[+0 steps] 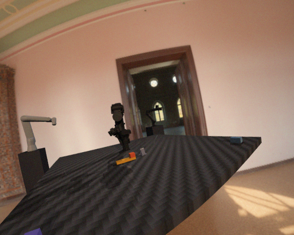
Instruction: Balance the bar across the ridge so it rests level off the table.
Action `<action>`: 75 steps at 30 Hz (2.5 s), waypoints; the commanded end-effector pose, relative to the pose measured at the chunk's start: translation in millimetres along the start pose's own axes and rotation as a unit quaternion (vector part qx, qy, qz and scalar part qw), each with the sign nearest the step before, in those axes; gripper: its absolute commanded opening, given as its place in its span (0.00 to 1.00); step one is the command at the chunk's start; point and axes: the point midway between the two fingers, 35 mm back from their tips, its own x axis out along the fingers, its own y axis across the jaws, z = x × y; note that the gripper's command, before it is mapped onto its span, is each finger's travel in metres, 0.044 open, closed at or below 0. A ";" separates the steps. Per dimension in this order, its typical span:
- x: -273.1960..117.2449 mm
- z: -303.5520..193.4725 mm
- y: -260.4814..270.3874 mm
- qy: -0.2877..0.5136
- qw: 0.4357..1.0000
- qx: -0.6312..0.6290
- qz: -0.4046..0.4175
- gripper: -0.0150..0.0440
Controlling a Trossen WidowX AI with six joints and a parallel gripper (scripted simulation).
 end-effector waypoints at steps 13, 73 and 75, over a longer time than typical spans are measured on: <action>46.0 15.2 -6.9 0.005 0.999 0.046 -0.022 0.79; 99.3 13.6 -10.1 0.005 0.999 0.043 -0.019 0.46; 99.3 13.6 -10.1 0.005 0.999 0.043 -0.019 0.44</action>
